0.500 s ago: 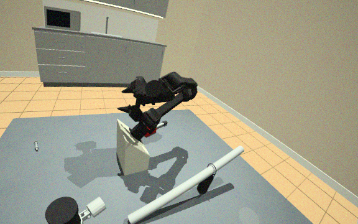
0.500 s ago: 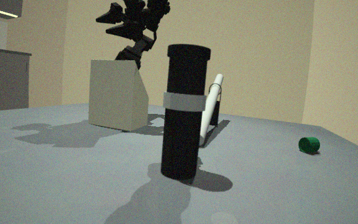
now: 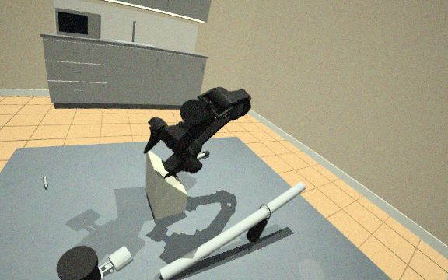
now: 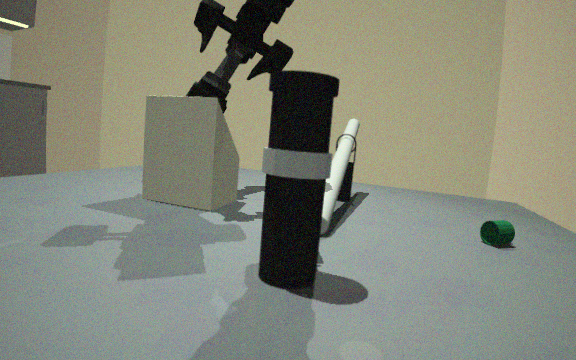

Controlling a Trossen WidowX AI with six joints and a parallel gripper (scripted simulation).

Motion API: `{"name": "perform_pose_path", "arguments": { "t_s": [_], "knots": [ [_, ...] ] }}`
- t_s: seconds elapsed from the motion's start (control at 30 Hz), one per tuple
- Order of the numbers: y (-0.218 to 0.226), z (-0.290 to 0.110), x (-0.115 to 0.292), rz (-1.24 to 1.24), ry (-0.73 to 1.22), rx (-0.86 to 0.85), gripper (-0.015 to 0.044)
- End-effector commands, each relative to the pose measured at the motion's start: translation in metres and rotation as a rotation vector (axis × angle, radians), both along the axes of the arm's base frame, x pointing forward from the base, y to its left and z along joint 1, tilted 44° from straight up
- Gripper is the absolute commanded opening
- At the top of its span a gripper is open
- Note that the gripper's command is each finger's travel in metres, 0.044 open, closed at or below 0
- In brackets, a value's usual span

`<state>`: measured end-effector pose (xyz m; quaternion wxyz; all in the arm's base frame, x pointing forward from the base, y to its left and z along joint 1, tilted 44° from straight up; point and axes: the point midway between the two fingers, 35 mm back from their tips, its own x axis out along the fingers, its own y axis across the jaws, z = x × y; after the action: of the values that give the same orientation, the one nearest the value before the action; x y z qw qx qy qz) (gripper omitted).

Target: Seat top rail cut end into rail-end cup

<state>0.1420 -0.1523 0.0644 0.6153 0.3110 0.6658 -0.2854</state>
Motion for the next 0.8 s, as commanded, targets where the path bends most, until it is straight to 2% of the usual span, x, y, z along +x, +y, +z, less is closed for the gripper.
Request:
{"name": "perform_pose_path", "arguments": {
  "t_s": [0.0,0.27,0.77],
  "knots": [
    [0.017,0.000,0.079,0.246,-0.332,0.211,0.0440],
    [0.044,0.017,0.162,0.527,-0.775,0.419,0.0440],
    [0.043,0.016,0.164,0.570,-0.800,0.416,0.0440]
  ]
}}
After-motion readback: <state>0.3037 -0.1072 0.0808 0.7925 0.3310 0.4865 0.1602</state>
